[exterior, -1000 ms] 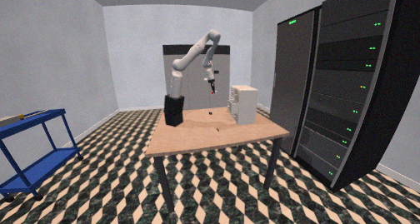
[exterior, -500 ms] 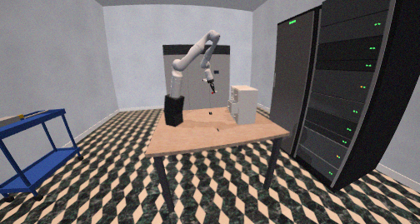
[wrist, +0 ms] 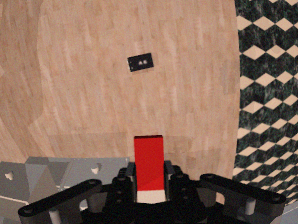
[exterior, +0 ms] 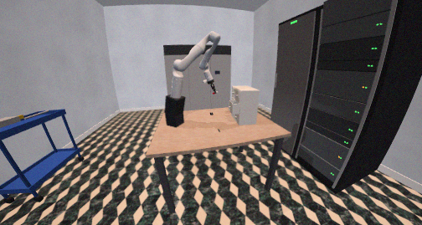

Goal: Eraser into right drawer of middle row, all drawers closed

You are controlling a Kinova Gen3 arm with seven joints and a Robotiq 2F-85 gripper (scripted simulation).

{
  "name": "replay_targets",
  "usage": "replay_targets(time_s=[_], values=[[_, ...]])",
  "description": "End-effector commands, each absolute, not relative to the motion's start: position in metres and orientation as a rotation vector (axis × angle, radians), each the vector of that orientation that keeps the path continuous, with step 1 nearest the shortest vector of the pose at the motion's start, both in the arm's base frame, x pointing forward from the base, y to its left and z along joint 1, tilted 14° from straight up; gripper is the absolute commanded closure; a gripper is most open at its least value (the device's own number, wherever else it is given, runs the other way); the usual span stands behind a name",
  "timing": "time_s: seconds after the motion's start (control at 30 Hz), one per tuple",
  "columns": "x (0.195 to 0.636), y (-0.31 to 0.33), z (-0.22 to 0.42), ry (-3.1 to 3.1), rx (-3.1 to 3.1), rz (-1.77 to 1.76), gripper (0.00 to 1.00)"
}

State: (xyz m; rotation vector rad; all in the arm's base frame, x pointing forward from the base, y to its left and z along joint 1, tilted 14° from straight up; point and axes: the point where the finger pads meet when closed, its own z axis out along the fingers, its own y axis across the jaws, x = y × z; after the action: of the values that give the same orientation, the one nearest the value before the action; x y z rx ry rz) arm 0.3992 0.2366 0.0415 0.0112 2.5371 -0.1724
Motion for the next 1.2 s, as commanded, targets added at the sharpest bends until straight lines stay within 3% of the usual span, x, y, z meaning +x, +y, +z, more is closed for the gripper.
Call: replay_targets(time_s=[0.0,1.17], values=[[0.3949,0.2383,0.0391,2.527,-0.006,-0.174,0.81],[0.3923,0.2379,0.0362,2.215,-0.031,-0.16,0.81]])
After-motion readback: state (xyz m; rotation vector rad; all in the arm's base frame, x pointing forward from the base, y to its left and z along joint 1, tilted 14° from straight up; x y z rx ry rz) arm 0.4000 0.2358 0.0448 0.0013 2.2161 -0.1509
